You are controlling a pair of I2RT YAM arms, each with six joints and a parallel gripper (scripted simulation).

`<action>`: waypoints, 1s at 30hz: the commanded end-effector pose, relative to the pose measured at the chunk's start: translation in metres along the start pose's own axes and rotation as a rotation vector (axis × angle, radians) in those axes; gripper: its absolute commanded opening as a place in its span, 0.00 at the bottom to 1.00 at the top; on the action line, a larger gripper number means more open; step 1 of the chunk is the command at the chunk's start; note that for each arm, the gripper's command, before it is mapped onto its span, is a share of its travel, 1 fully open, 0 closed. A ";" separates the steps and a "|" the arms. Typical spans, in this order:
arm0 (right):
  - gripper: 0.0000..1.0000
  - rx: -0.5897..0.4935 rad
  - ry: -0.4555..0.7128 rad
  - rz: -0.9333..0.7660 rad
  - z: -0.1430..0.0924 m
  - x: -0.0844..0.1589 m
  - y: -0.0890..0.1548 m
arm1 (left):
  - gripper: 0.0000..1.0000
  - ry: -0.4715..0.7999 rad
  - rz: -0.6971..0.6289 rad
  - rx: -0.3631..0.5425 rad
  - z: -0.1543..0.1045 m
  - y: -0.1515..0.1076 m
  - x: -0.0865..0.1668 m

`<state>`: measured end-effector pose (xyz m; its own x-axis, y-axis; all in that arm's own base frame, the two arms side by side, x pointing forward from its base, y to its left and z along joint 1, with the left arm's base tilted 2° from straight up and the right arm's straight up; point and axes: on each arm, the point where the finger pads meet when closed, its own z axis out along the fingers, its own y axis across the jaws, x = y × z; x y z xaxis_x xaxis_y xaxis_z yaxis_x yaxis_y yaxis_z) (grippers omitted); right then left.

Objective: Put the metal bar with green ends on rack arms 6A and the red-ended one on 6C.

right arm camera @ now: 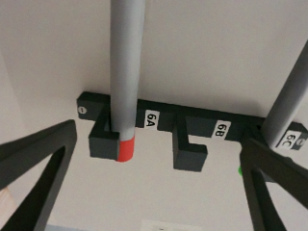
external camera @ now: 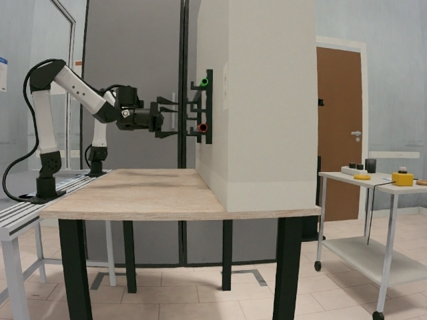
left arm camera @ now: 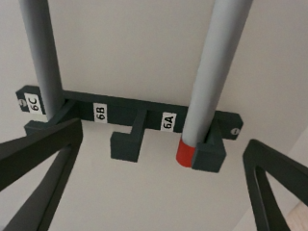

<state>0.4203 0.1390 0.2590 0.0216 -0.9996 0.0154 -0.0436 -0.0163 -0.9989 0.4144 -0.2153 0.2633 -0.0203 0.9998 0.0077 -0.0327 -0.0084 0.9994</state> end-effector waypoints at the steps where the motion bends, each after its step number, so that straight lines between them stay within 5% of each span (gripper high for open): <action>1: 1.00 0.041 -0.004 0.014 -0.003 0.001 -0.028 | 1.00 -0.004 0.011 0.009 0.000 0.008 -0.005; 30: 1.00 0.041 -0.004 0.014 -0.004 0.001 -0.070 | 1.00 -0.004 0.011 0.009 0.000 0.049 -0.005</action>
<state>0.4220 0.1398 0.2976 0.0218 -0.9996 0.0201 -0.0514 -0.0212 -0.9984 0.4196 -0.2194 0.2909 -0.0233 0.9993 0.0307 -0.0076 -0.0308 0.9995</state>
